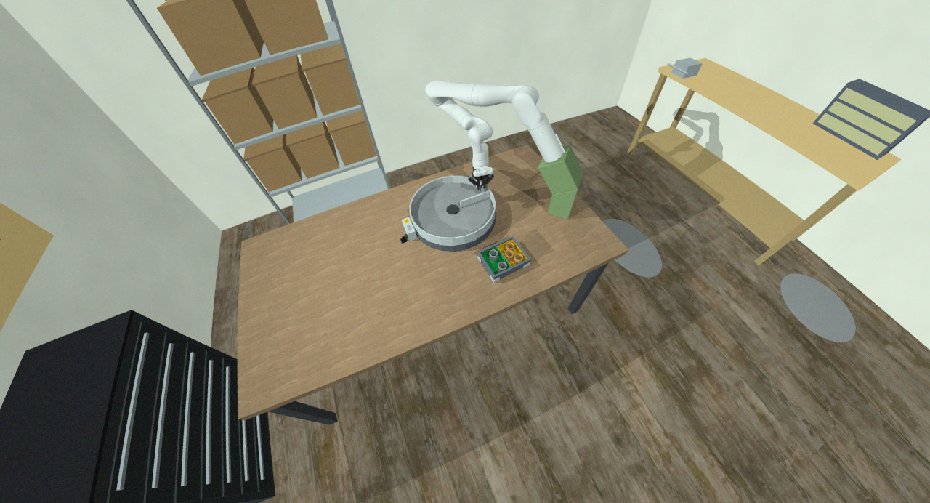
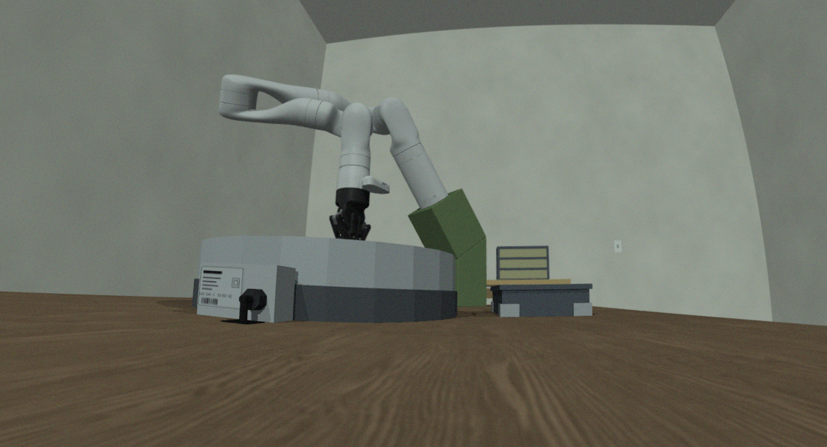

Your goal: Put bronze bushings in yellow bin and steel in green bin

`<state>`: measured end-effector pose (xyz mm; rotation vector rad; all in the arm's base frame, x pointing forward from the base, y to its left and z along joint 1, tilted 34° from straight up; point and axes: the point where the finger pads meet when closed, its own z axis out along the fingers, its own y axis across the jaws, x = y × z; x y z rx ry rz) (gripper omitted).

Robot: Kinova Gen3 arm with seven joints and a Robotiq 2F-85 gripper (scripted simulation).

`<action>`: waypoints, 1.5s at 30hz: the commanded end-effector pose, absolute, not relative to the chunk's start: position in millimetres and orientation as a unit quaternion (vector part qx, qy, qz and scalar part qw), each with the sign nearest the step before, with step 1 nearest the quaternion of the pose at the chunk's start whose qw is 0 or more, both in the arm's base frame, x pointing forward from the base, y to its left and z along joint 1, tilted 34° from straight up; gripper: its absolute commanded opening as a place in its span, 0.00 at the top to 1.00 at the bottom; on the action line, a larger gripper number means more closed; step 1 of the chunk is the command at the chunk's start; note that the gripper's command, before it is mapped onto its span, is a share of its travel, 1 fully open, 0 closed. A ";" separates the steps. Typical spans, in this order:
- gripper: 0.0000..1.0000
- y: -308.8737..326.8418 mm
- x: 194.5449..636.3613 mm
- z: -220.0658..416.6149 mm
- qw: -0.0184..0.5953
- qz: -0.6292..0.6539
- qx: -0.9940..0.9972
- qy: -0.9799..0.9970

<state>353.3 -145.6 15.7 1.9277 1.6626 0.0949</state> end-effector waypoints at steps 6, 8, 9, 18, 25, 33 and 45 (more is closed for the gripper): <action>1.00 -144.4 352.1 18.6 0.293 0.036 0.723 0.624; 1.00 -144.4 352.1 18.6 0.293 0.036 0.723 0.624; 1.00 -144.4 352.1 18.6 0.293 0.036 0.723 0.624; 1.00 -143.2 350.8 21.1 0.293 0.036 0.723 0.624; 1.00 -142.3 349.9 23.0 0.293 0.036 0.723 0.624; 1.00 -141.4 348.9 25.1 0.293 0.036 0.723 0.624; 1.00 -140.4 348.7 27.7 0.292 0.034 0.723 0.625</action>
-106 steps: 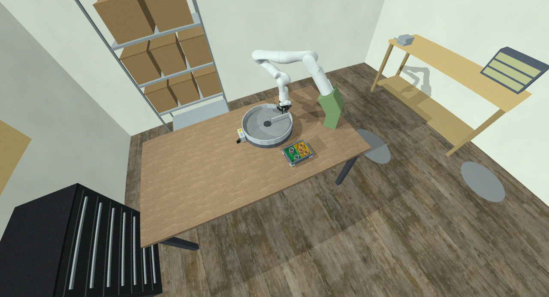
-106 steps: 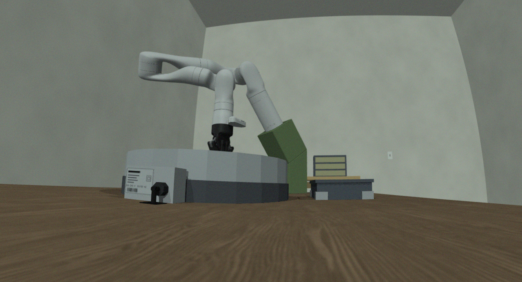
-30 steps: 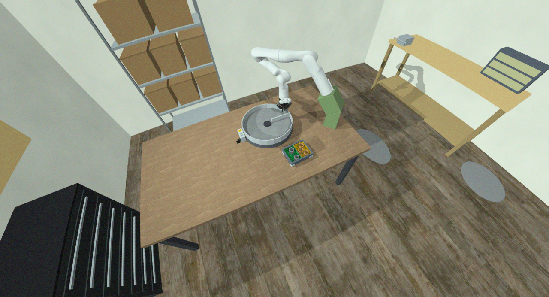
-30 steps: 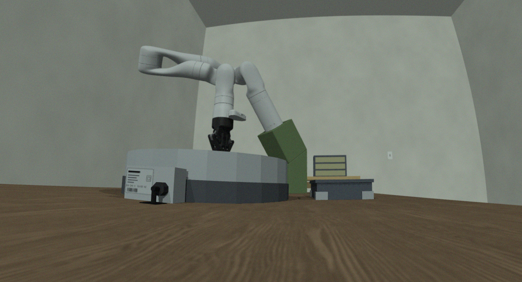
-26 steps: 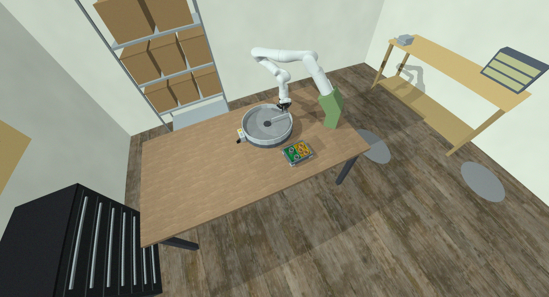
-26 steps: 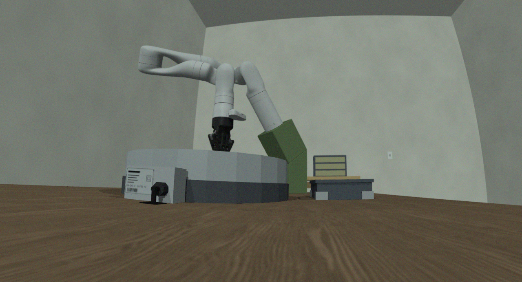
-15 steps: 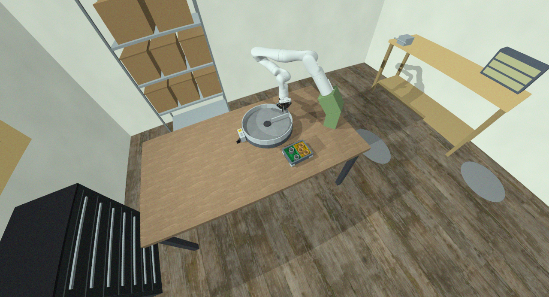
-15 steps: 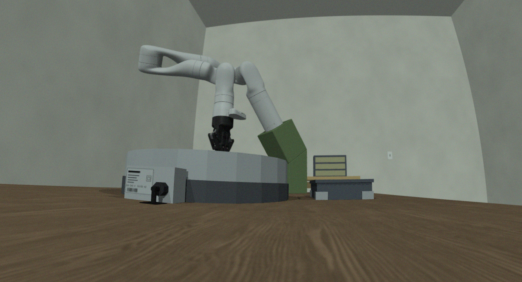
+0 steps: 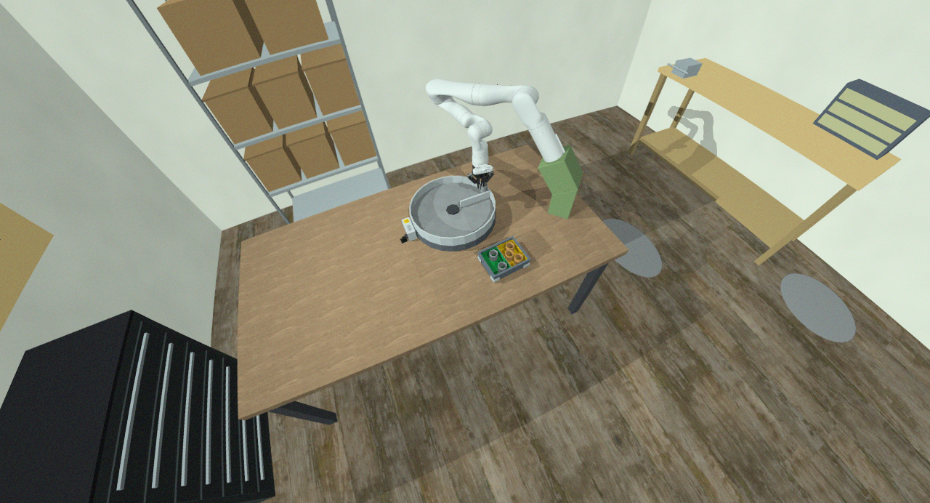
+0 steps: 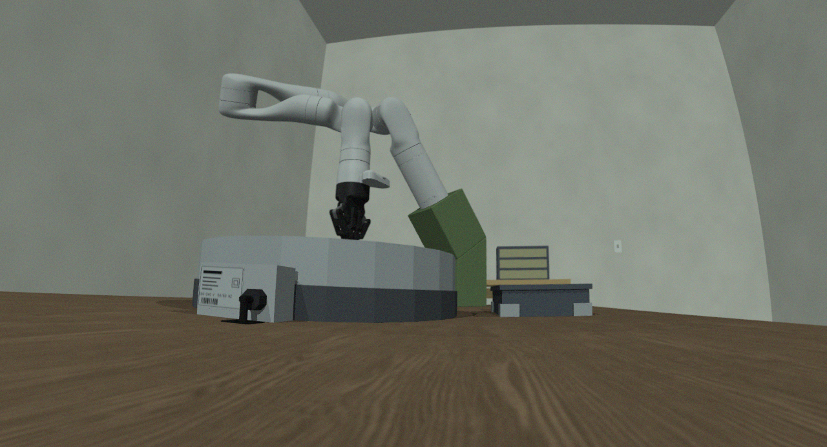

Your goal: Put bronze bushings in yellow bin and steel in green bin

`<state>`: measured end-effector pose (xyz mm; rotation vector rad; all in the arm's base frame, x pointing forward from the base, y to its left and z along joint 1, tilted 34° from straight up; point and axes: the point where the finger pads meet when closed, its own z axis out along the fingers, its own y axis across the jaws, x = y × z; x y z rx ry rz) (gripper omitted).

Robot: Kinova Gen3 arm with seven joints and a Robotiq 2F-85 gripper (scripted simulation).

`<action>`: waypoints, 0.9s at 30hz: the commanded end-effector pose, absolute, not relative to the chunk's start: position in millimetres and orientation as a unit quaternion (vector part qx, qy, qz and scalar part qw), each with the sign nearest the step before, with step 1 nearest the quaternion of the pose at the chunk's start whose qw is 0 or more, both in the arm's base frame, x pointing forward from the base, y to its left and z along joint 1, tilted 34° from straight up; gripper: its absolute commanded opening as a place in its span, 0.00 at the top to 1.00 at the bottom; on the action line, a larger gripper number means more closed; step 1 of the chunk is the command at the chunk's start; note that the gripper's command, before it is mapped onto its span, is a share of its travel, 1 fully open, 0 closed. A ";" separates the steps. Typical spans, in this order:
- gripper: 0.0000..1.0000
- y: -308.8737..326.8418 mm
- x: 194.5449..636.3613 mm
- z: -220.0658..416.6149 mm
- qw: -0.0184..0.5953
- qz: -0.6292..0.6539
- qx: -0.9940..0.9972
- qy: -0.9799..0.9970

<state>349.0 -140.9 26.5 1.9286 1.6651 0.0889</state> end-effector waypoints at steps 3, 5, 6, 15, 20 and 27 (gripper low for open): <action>1.00 -139.1 346.6 30.2 0.293 0.036 0.723 0.624; 1.00 -138.7 345.9 31.0 0.293 0.036 0.723 0.624; 1.00 -138.7 345.9 31.0 0.293 0.036 0.723 0.624; 1.00 -138.7 345.9 31.0 0.293 0.036 0.723 0.624; 1.00 -136.9 344.2 35.2 0.293 0.035 0.723 0.624; 1.00 -136.4 343.4 36.0 0.293 0.036 0.723 0.624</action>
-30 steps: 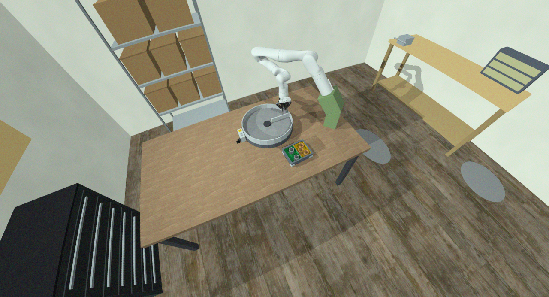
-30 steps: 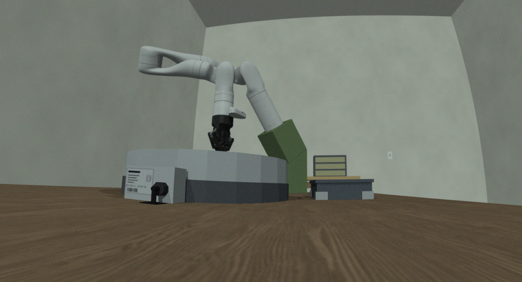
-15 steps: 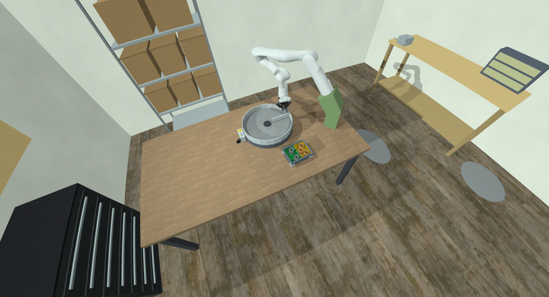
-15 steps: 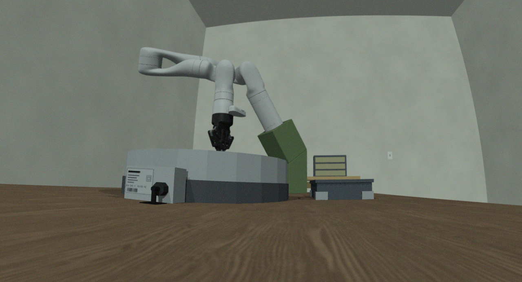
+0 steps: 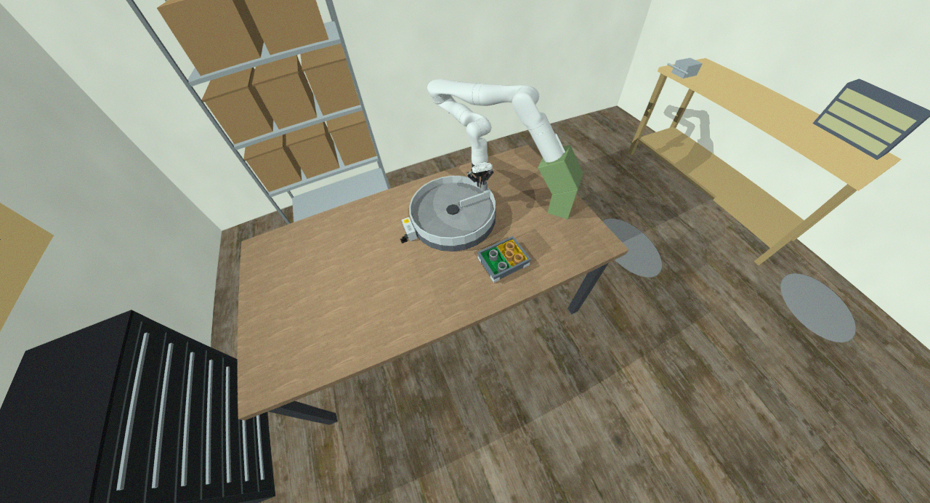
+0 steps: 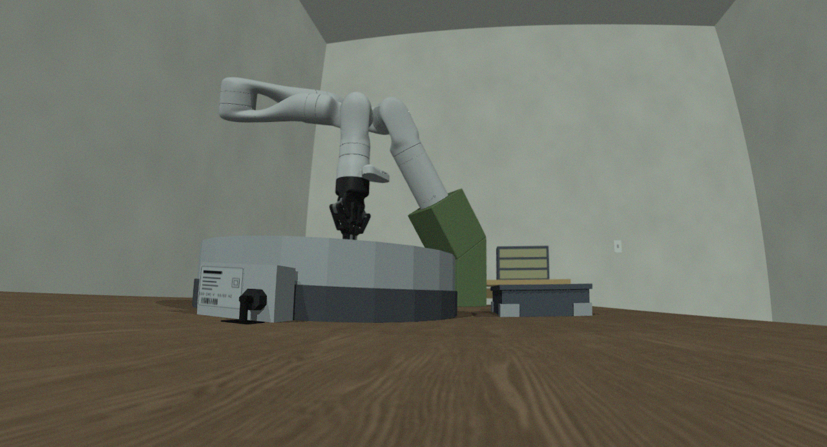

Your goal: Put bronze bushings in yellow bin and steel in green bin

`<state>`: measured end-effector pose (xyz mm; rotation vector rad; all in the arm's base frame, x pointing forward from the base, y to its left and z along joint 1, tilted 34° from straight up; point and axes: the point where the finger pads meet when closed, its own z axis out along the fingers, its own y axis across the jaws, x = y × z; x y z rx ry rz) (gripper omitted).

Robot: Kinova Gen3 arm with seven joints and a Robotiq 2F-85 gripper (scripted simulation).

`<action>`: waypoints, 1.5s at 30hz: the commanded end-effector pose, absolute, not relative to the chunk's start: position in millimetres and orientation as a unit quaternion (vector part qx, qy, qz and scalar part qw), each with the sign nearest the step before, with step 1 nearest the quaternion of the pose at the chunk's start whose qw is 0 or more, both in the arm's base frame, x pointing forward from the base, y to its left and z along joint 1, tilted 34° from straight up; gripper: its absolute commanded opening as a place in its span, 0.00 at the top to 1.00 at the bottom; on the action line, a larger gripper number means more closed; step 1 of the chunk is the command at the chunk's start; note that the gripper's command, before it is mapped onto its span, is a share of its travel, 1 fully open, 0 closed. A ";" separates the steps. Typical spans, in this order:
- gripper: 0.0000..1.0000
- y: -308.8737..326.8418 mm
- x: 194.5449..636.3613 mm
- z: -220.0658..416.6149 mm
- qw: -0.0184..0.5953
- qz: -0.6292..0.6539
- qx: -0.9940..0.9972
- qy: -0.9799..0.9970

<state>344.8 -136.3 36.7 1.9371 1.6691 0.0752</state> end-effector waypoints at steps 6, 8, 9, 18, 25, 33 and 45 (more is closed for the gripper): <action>1.00 -136.4 343.4 36.0 0.293 0.036 0.723 0.624; 1.00 -133.0 341.0 44.9 0.289 0.030 0.725 0.625; 1.00 -131.2 339.1 48.7 0.290 0.031 0.725 0.625; 1.00 -120.6 327.4 71.9 0.293 0.035 0.723 0.624; 1.00 -118.8 325.4 75.7 0.293 0.036 0.723 0.624; 1.00 -118.8 326.3 76.3 0.282 0.023 0.728 0.624; 1.00 -118.9 325.7 75.9 0.290 0.032 0.725 0.624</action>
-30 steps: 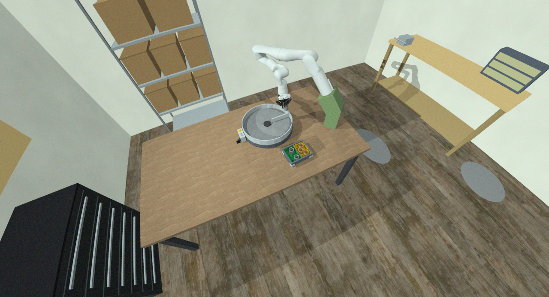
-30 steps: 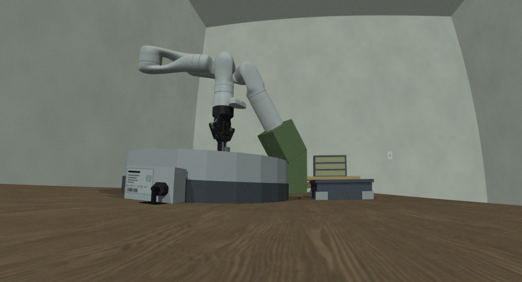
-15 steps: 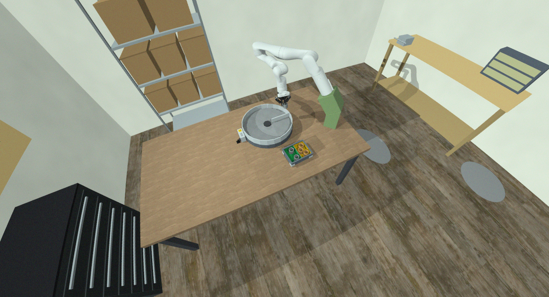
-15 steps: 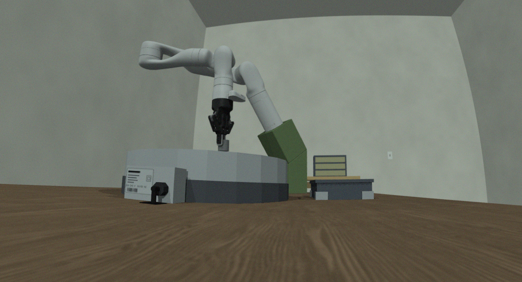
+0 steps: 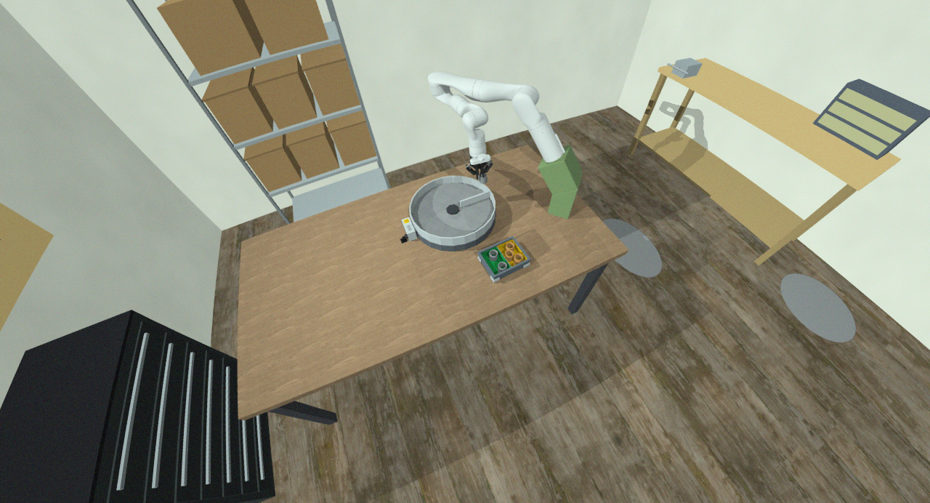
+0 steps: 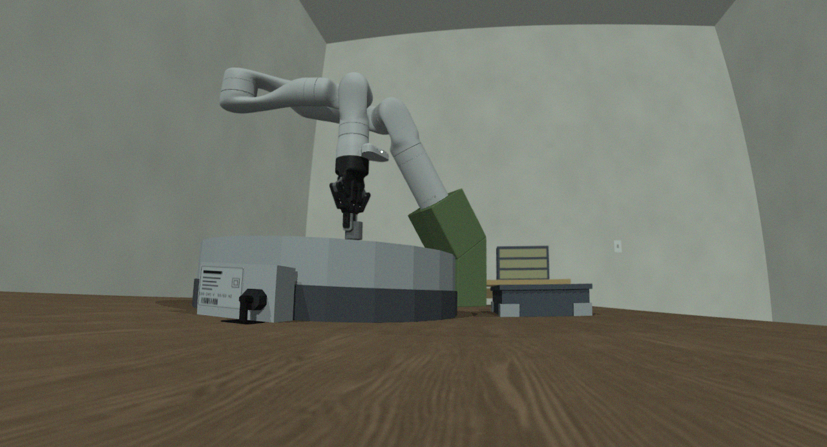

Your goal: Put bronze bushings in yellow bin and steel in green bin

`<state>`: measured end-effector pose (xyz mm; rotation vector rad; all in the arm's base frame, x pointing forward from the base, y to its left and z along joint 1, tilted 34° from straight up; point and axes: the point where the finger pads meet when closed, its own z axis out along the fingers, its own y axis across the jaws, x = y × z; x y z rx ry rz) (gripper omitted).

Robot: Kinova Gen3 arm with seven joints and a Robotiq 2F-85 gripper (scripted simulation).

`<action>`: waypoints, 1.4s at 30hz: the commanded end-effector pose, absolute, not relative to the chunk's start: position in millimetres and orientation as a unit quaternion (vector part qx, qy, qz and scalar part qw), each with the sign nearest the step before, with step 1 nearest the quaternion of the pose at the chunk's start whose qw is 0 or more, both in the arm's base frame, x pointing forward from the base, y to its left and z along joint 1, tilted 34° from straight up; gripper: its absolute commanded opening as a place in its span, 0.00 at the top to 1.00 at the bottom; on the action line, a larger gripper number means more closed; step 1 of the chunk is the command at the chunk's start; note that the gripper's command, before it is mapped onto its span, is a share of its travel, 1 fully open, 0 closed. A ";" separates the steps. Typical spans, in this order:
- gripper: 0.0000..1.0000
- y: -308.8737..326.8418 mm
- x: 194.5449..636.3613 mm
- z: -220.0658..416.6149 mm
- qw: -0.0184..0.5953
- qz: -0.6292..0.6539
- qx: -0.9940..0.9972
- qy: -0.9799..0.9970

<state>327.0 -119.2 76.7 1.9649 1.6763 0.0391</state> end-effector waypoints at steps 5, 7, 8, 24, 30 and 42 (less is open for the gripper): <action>1.00 -119.1 326.5 76.6 0.279 0.019 0.730 0.624; 1.00 -118.9 326.0 76.2 0.286 0.027 0.727 0.624; 1.00 -118.9 325.7 76.0 0.290 0.032 0.725 0.624; 1.00 -58.4 345.7 58.4 0.274 0.044 0.783 0.557; 1.00 -17.9 358.4 46.2 0.272 0.064 0.814 0.509; 1.00 32.6 374.2 31.0 0.267 0.088 0.849 0.447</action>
